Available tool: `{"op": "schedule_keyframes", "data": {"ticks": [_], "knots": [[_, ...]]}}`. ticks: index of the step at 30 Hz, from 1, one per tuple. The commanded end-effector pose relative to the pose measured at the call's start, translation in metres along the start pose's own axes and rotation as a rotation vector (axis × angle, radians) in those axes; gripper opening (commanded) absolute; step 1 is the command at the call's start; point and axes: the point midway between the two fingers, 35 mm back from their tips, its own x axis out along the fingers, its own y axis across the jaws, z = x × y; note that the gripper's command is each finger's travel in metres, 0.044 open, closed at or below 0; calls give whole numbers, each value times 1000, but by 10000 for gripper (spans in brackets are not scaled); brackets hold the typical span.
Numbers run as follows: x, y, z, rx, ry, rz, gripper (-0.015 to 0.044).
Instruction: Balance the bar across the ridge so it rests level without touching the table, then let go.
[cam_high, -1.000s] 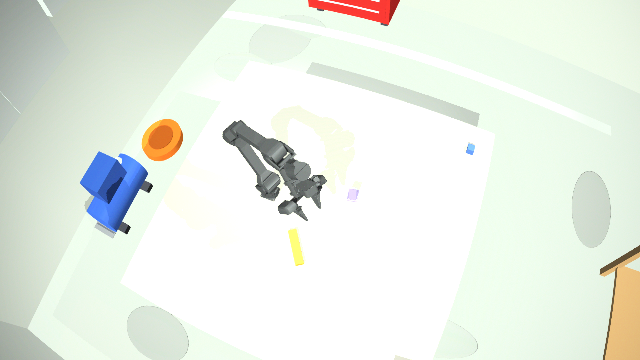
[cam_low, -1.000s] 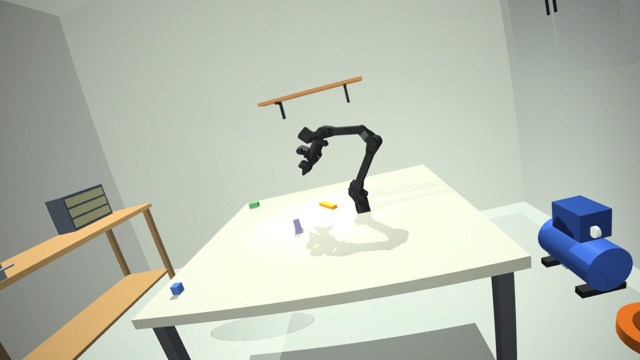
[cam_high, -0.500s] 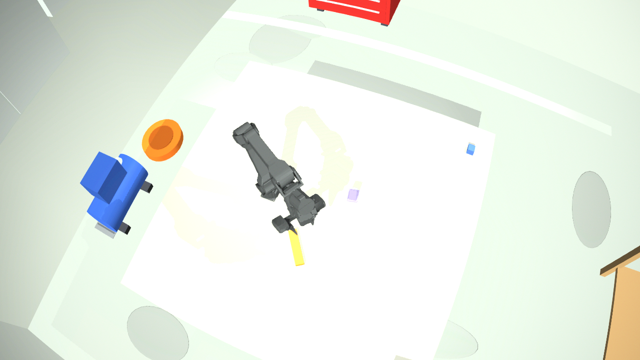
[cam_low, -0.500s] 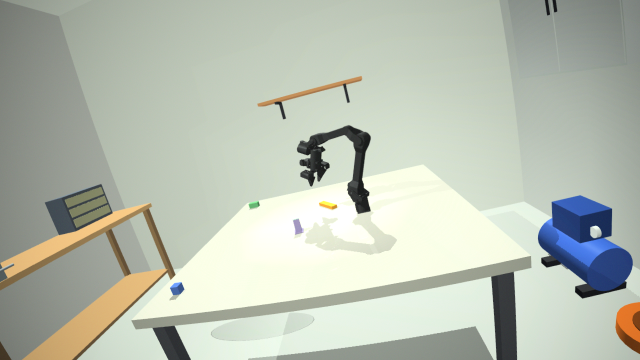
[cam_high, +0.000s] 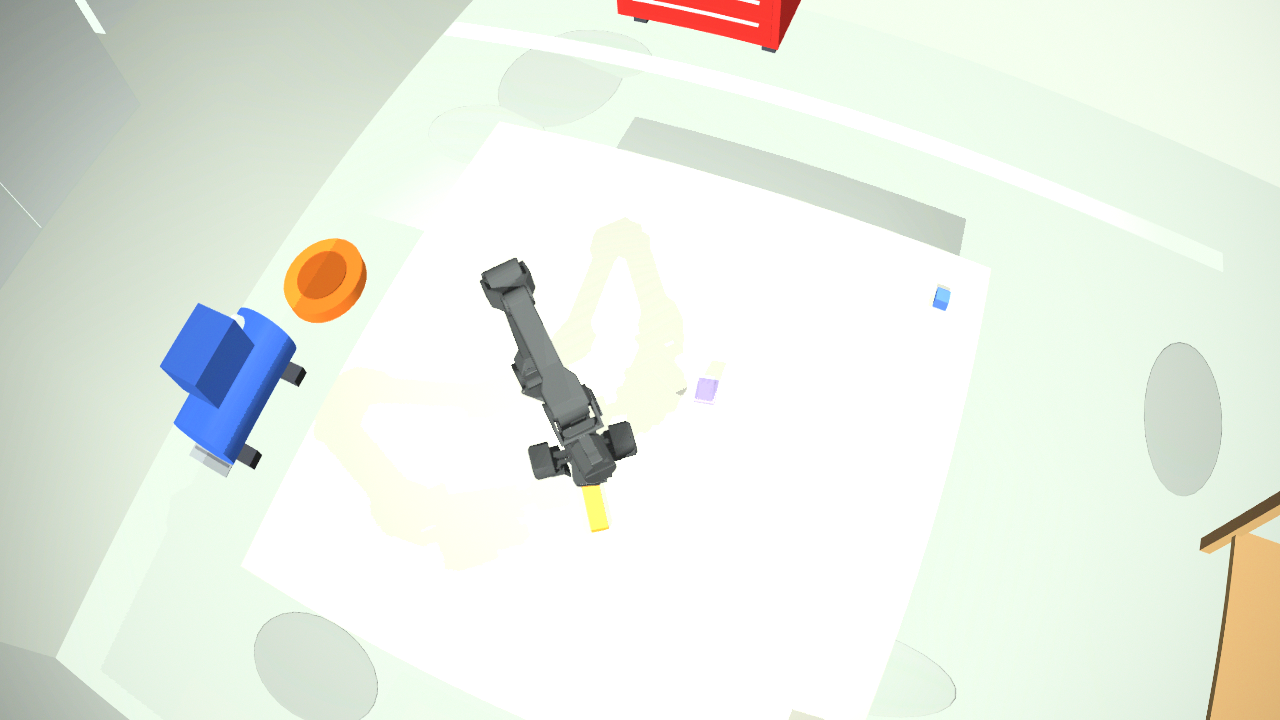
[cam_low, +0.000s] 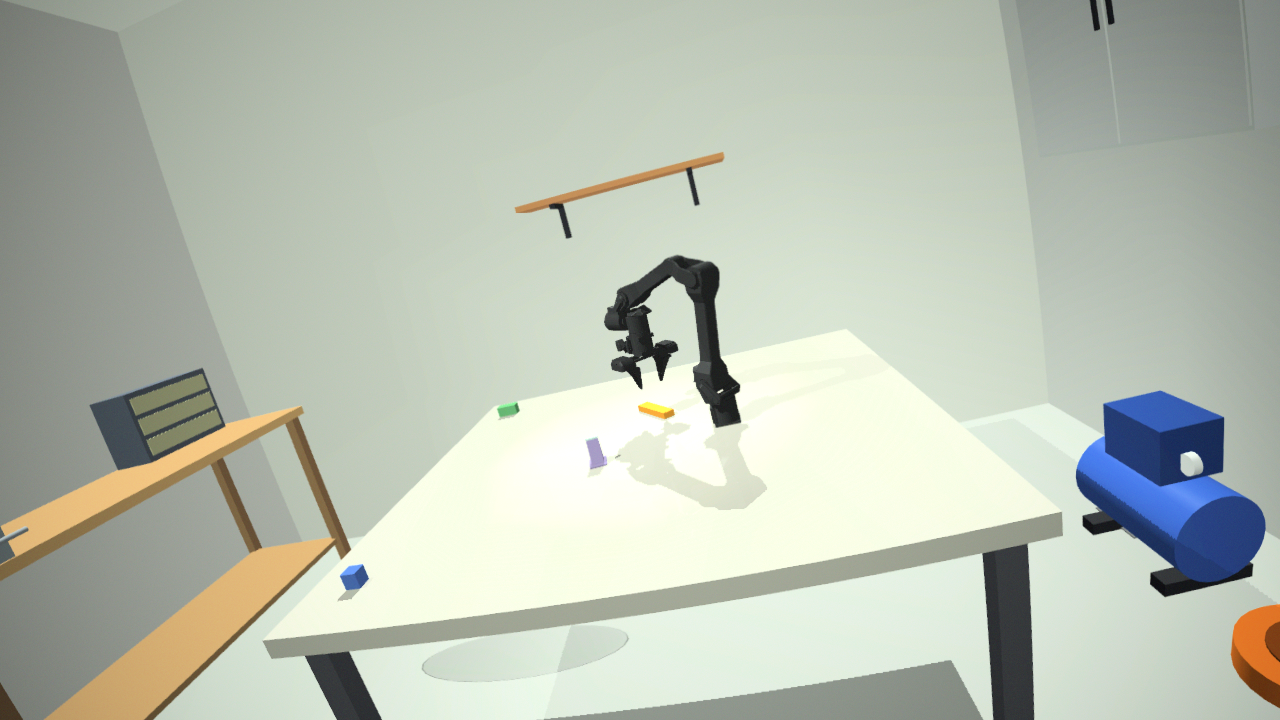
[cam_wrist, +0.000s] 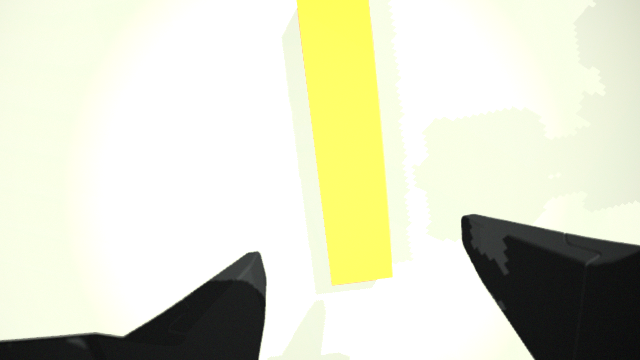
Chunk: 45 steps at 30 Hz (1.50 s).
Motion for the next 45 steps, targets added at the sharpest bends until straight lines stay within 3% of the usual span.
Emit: {"op": "schedule_keyframes", "data": {"ticks": [1,8,16,45], "knots": [[10,-4,-6,48,61,-3,315],[14,-4,-6,48,61,-3,315],[54,-4,-9,48,61,-3,315],[81,-4,-10,48,61,-3,315]]}}
